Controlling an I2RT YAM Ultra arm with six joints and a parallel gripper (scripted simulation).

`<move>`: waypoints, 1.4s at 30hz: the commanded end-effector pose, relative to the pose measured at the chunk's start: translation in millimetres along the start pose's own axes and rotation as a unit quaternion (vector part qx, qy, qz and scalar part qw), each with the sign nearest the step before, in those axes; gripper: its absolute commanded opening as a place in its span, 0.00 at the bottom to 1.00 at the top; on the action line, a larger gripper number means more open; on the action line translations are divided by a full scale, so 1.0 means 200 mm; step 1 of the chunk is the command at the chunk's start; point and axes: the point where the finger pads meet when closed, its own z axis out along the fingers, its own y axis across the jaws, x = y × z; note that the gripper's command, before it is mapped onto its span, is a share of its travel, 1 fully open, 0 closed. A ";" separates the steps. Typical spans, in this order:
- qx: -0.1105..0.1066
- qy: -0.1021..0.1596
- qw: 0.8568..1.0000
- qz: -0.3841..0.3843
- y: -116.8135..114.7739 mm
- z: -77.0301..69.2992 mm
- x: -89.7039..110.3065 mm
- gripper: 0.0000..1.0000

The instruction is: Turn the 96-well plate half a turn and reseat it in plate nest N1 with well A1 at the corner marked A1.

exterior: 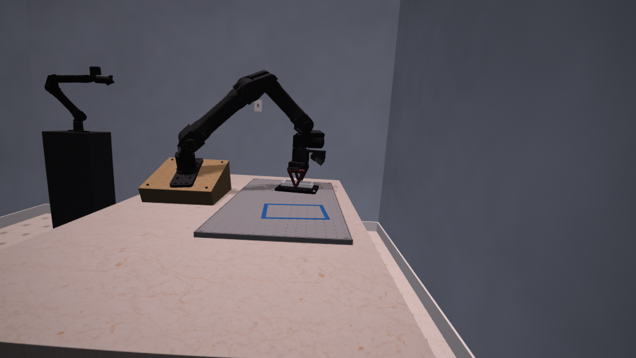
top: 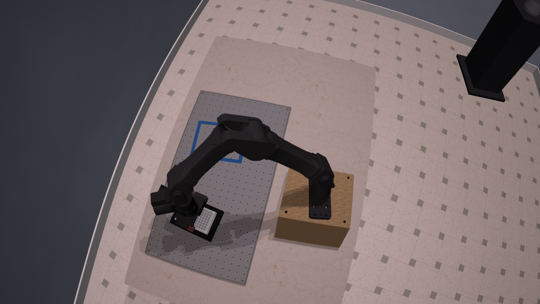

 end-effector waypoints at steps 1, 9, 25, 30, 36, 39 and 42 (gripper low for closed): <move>-0.009 -0.018 1.000 0.002 0.00 -0.06 -0.05 0.00; -0.005 -0.014 1.000 -0.002 0.00 -0.03 -0.02 0.00; -0.003 -0.010 1.000 -0.001 0.00 -0.01 -0.02 0.00; -0.001 -0.008 1.000 -0.002 0.00 0.02 -0.01 0.00; 0.004 -0.002 1.000 -0.007 0.00 0.04 0.02 0.00; 0.002 -0.004 1.000 -0.005 -0.01 0.03 0.01 0.00; 0.000 -0.007 1.000 -0.004 -0.01 0.01 0.01 0.00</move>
